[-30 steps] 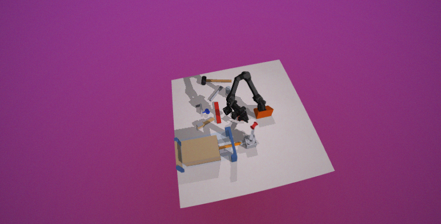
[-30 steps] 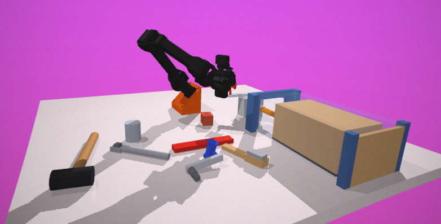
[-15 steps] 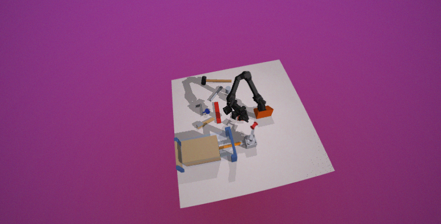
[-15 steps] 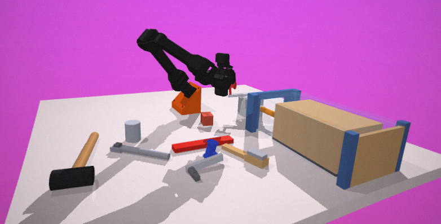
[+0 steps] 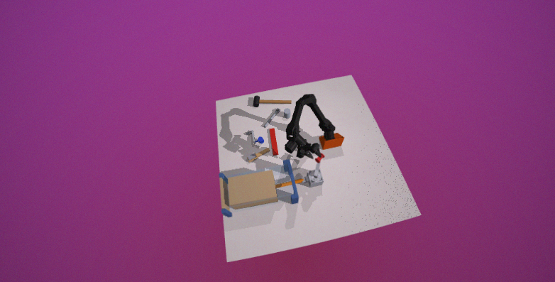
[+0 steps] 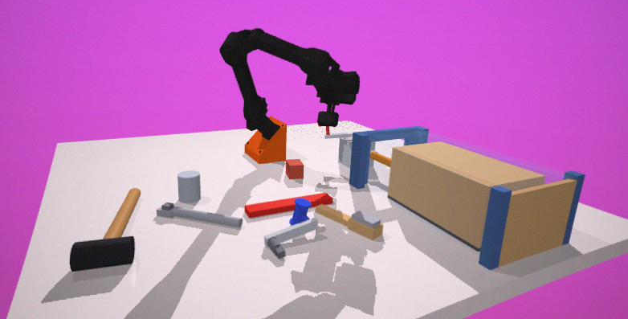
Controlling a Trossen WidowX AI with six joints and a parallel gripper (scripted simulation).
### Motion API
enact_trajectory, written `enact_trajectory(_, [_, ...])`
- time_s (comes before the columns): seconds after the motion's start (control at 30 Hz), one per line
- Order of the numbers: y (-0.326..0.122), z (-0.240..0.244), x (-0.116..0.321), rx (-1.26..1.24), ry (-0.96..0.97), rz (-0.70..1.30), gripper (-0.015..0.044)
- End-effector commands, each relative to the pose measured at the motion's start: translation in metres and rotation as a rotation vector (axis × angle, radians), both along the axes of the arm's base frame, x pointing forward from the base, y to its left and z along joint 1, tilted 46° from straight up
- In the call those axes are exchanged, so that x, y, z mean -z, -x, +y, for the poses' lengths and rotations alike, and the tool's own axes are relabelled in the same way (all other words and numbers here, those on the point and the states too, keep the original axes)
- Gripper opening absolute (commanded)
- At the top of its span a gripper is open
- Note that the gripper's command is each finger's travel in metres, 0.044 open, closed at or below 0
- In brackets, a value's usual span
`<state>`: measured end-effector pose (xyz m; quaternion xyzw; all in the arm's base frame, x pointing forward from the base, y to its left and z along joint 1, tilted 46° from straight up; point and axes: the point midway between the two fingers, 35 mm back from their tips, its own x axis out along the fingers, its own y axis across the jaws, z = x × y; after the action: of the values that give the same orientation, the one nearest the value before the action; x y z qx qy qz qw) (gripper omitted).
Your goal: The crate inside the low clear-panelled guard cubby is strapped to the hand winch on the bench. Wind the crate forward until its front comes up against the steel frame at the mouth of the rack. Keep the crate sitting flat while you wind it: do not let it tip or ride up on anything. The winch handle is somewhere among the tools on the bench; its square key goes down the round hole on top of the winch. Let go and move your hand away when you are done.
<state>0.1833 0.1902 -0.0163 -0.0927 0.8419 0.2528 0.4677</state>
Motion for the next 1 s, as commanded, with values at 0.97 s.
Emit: enact_trajectory(0.97, [0.021,0.014,0.070,-0.724,0.660,-0.347,0.0440])
